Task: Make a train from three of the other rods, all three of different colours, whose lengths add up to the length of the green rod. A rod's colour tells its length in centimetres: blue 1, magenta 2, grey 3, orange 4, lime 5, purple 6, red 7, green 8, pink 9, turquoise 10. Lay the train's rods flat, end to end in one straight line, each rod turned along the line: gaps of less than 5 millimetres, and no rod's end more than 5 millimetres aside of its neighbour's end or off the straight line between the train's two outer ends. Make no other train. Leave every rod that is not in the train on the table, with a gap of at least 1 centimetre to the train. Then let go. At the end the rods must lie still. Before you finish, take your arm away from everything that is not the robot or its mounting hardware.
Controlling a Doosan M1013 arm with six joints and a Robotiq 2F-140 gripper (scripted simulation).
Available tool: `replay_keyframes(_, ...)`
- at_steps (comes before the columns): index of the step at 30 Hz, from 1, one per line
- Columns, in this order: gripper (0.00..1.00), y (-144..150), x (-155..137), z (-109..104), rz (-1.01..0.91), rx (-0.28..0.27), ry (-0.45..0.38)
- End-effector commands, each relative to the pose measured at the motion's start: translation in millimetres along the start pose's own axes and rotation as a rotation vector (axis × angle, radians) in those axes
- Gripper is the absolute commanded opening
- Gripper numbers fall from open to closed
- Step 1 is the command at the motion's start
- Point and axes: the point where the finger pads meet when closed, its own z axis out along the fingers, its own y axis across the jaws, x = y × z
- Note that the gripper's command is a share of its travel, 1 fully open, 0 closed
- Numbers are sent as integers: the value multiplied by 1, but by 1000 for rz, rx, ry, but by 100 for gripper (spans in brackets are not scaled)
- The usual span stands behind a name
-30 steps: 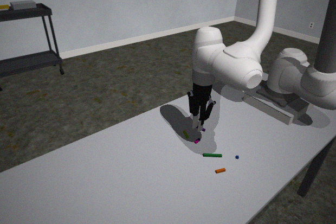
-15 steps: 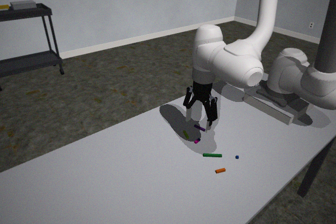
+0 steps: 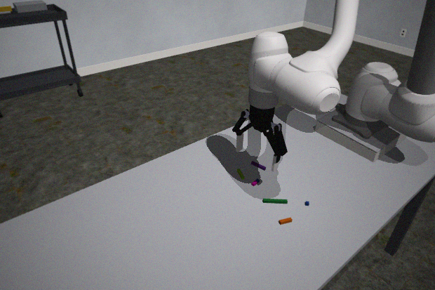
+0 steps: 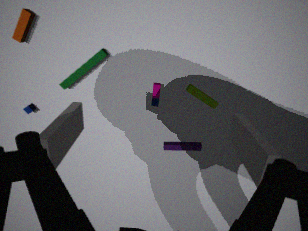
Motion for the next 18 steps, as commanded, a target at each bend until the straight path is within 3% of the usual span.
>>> replay_keyframes(1,100,7,-1,2,-121,1,0)
replay_keyframes(18,100,40,-5,13,-655,0,0)
